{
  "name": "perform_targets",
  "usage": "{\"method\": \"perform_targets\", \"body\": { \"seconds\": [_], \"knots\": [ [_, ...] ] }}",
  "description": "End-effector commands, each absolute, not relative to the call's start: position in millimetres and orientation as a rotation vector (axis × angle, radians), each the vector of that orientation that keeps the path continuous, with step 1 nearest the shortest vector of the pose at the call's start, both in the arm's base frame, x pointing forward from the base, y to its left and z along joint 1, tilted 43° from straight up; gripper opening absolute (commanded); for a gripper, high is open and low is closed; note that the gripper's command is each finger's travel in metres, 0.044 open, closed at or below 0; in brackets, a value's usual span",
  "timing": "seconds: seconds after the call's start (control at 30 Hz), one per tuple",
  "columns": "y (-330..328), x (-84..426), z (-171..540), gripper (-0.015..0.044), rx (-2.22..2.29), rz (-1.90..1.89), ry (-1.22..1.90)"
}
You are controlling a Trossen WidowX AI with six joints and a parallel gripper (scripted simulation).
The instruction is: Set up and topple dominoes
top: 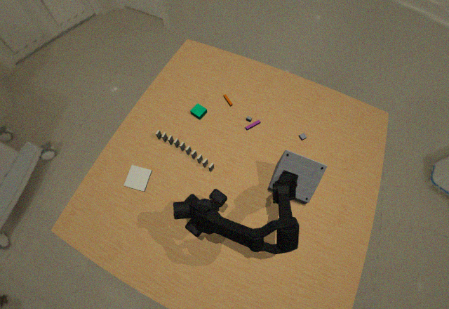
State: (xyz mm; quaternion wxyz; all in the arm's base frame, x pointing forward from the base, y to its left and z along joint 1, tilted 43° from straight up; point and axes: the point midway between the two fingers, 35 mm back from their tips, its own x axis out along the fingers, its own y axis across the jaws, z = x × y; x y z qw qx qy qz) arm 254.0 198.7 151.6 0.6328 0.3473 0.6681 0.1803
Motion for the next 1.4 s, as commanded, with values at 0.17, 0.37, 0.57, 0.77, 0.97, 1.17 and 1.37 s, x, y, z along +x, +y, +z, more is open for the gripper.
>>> {"method": "perform_targets", "body": {
  "seconds": [0.17,0.37,0.57,0.77,0.97,1.17,1.37],
  "knots": [
    [199,254,146,0.0256,0.796,0.400,1.538],
    [199,254,146,0.0107,0.796,0.400,1.538],
    [199,254,146,0.0107,0.796,0.400,1.538],
    [187,266,153,0.0107,0.750,0.402,1.491],
    [139,263,203,0.0107,0.759,0.392,1.524],
    [108,249,243,0.0107,0.790,0.398,1.540],
    [101,255,236,0.0107,0.786,0.393,1.539]
  ]
}}
